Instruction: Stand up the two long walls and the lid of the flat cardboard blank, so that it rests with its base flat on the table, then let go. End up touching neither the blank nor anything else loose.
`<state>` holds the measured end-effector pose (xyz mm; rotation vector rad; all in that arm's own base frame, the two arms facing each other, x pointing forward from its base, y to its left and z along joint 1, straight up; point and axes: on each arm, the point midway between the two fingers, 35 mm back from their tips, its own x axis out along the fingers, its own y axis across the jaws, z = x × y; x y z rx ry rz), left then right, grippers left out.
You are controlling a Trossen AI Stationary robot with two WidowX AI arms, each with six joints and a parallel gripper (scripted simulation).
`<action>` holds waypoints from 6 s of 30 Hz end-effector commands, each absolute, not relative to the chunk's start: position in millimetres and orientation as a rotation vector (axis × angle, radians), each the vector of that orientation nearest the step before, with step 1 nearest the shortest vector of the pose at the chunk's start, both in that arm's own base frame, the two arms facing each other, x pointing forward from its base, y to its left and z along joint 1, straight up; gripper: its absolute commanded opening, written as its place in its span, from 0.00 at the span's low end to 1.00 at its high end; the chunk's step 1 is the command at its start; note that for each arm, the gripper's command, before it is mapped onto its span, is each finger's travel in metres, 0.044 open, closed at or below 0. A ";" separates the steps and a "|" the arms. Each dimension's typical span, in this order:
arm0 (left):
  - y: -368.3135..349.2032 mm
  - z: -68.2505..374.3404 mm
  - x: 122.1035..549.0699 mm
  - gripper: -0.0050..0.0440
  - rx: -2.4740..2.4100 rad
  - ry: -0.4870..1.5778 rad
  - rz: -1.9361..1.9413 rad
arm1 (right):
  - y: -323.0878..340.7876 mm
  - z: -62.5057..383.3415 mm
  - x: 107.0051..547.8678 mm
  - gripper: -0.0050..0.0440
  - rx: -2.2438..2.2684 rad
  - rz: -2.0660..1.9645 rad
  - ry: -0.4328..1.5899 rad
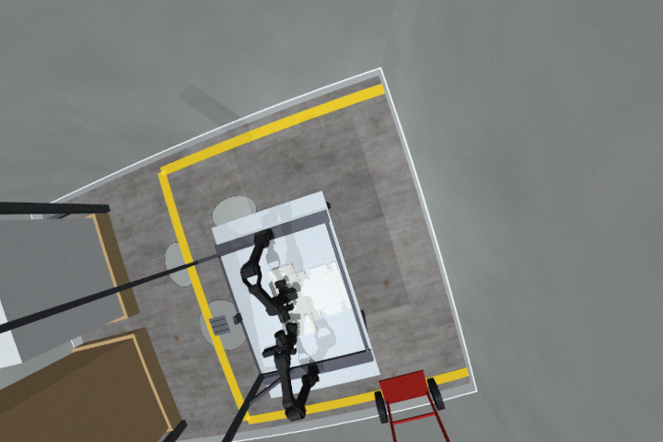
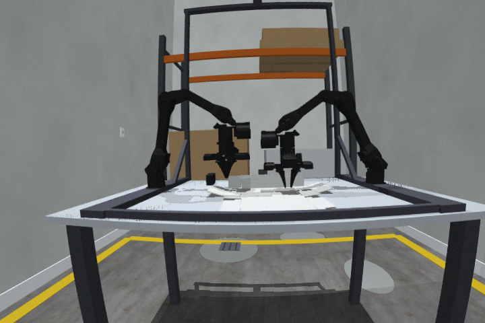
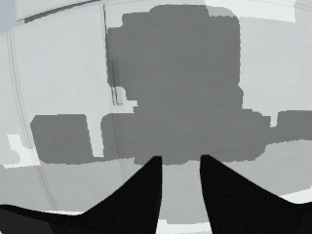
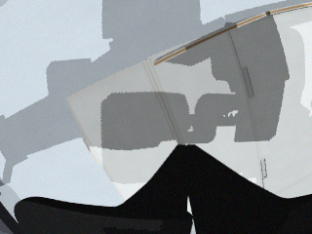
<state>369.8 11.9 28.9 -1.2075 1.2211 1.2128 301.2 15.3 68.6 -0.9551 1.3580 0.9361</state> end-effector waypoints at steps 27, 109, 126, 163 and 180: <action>11.9 22.8 374.4 0.30 -1.222 1.196 1.189 | 14.4 67.5 316.9 0.10 -1.234 1.190 1.192; 12.2 98.3 341.8 0.10 -1.223 1.198 1.192 | 5.6 75.6 330.7 0.31 -0.693 0.659 1.441; 11.6 96.9 305.9 0.10 -1.223 1.200 1.194 | -5.0 73.9 346.7 0.31 -0.035 0.017 1.541; 9.3 78.4 224.7 0.10 -1.223 1.205 1.197 | -31.8 66.9 379.3 0.31 1.388 -1.357 1.057; 7.8 62.9 187.7 0.10 -1.223 1.208 1.199 | -45.5 62.2 392.9 0.31 1.963 -1.905 0.470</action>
